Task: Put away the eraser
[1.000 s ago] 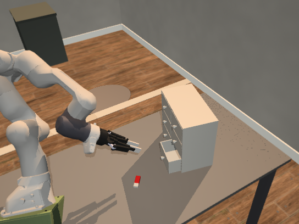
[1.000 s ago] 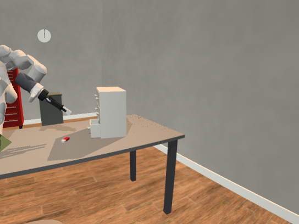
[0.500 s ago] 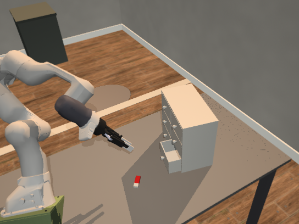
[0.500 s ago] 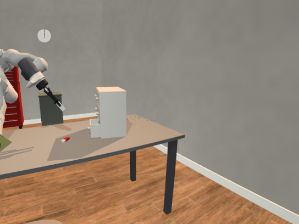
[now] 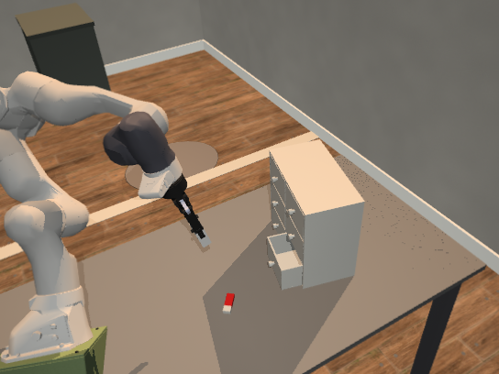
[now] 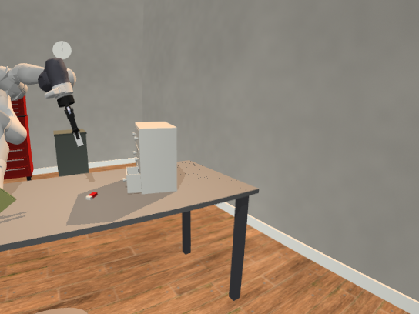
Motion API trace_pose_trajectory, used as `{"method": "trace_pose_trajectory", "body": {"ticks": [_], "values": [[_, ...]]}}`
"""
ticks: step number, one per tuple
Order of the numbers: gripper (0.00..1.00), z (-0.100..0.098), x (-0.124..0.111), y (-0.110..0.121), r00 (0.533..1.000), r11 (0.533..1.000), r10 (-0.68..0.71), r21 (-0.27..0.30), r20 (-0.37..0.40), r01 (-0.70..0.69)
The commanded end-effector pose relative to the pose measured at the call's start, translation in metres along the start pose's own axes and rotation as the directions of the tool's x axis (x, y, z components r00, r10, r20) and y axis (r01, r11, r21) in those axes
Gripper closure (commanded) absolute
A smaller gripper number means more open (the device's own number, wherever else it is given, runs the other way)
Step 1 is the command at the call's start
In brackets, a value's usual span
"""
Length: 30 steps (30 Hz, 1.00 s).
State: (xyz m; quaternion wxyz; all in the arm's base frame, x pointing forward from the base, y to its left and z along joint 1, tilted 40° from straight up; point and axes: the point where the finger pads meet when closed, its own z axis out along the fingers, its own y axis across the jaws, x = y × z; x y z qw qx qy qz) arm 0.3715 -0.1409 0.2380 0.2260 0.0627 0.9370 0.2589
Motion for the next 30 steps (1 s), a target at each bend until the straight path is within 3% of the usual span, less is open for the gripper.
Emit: {"method": "trace_pose_trajectory", "body": {"ticks": [1, 2, 7, 30], "values": [[0.80, 0.0040, 0.0192, 0.0183, 0.977, 0.985, 0.144, -0.070, -0.156, -0.157], [0.80, 0.0024, 0.0202, 0.0183, 0.960, 0.977, 0.174, -0.083, -0.217, -0.196], [0.80, -0.0024, 0.0229, 0.0185, 0.949, 0.976, 0.174, -0.085, -0.264, -0.202], [0.80, -0.0036, 0.0236, 0.0184, 0.946, 0.976, 0.173, -0.085, -0.273, -0.203]]}}
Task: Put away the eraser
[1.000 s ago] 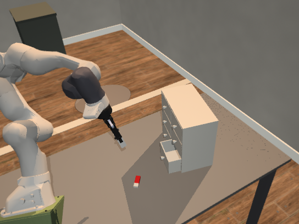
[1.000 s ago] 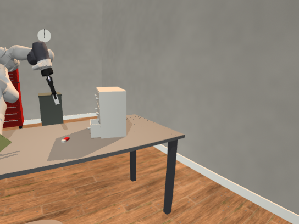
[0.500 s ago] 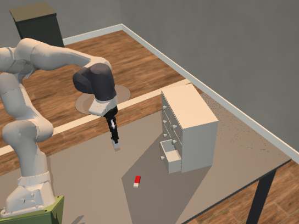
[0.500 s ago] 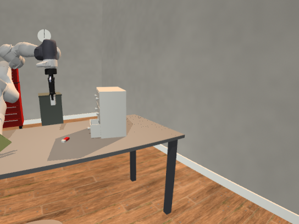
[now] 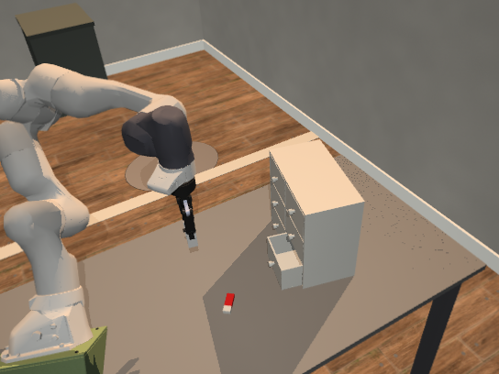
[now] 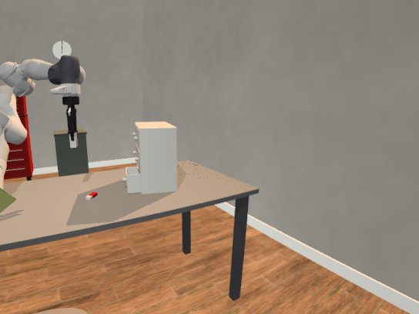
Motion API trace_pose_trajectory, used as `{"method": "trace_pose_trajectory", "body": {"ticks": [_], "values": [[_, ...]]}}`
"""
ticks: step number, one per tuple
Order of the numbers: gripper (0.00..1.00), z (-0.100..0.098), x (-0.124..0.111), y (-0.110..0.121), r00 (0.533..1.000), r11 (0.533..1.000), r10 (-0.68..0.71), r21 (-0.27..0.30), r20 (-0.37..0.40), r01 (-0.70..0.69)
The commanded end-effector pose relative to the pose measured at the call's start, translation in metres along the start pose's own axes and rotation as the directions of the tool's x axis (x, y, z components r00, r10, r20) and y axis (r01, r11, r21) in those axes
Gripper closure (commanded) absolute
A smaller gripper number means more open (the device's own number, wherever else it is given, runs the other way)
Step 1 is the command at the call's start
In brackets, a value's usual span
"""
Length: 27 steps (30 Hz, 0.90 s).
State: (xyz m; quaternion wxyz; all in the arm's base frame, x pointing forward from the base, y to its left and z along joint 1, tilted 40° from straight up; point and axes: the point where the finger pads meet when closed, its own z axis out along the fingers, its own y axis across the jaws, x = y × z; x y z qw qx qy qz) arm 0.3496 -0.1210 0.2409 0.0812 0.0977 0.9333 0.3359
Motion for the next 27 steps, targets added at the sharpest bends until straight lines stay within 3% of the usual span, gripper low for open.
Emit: {"method": "trace_pose_trajectory", "body": {"ticks": [1, 14, 15, 27], "values": [[0.80, -0.0003, 0.0007, -0.0001, 1.000, 1.000, 0.015, -0.001, -0.004, -0.015], [0.80, -0.0003, 0.0007, -0.0001, 1.000, 1.000, 0.015, -0.001, -0.004, -0.015], [0.00, 0.0000, 0.0002, 0.0002, 1.000, 1.000, 0.008, -0.001, -0.001, -0.008], [0.00, 0.0000, 0.0002, 0.0002, 1.000, 1.000, 0.008, -0.001, -0.001, -0.008]]}}
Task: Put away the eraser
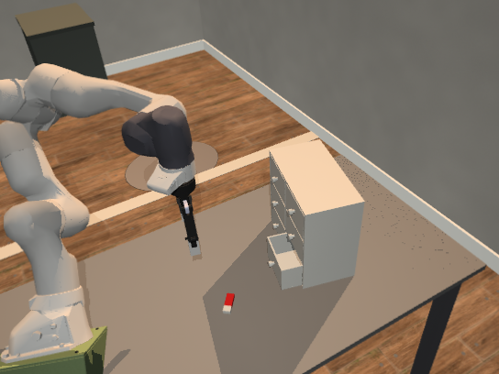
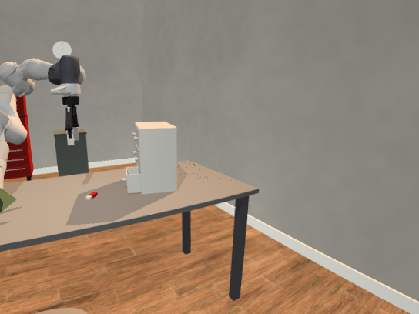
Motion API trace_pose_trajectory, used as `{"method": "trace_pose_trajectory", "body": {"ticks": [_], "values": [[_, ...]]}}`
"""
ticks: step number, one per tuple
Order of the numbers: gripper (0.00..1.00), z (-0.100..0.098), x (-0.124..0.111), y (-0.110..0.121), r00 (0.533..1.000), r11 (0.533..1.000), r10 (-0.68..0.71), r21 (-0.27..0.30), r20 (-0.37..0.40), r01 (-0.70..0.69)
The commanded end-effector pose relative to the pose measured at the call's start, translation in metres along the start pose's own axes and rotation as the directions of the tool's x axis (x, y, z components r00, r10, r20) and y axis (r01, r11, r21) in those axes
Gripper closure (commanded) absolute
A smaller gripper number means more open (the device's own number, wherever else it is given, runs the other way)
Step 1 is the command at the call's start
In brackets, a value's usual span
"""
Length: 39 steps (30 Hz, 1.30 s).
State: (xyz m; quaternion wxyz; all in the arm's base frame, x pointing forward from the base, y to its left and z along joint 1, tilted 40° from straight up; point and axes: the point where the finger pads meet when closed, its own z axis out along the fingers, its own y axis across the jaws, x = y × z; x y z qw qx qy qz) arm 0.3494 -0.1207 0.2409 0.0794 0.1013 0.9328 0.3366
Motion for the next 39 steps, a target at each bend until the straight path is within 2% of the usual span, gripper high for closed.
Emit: {"method": "trace_pose_trajectory", "body": {"ticks": [1, 29, 39], "values": [[0.00, -0.0001, 0.0000, 0.0000, 1.000, 1.000, 0.000, 0.000, 0.000, 0.000], [0.00, 0.0000, -0.0012, 0.0000, 1.000, 1.000, -0.025, 0.000, 0.000, 0.025], [0.00, 0.0002, -0.0041, -0.0001, 0.996, 0.996, -0.086, 0.000, 0.000, 0.086]]}}
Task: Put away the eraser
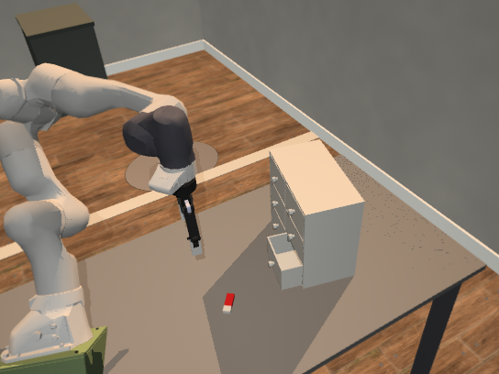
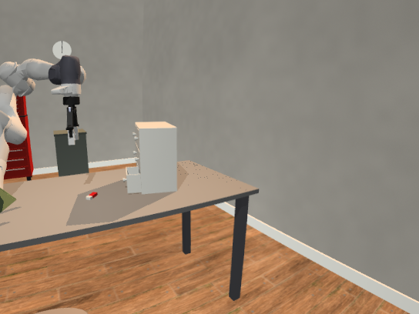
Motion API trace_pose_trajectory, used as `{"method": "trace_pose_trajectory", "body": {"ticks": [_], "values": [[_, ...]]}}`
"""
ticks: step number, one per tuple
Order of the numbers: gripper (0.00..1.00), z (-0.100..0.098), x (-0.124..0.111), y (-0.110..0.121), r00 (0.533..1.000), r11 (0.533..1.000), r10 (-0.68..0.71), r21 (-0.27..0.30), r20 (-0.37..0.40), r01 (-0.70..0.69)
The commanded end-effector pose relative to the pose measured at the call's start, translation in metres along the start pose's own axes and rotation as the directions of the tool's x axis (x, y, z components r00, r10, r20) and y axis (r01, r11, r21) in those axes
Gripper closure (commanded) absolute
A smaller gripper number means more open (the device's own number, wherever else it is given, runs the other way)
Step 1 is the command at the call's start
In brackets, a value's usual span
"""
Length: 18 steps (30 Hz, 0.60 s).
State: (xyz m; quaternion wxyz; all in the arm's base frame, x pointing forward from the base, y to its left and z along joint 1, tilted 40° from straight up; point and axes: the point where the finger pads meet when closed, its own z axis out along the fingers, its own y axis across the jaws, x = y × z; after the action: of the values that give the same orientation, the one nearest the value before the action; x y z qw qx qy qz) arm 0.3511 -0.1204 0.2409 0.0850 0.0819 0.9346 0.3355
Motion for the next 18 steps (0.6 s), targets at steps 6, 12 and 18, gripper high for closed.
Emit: {"method": "trace_pose_trajectory", "body": {"ticks": [6, 12, 18], "values": [[0.00, -0.0003, -0.0048, -0.0008, 0.996, 0.996, -0.093, 0.001, 0.003, 0.093], [0.00, -0.0002, -0.0078, -0.0010, 0.988, 0.988, -0.154, 0.001, 0.003, 0.154], [0.00, 0.0000, -0.0121, -0.0013, 0.970, 0.970, -0.242, 0.001, 0.003, 0.242]]}}
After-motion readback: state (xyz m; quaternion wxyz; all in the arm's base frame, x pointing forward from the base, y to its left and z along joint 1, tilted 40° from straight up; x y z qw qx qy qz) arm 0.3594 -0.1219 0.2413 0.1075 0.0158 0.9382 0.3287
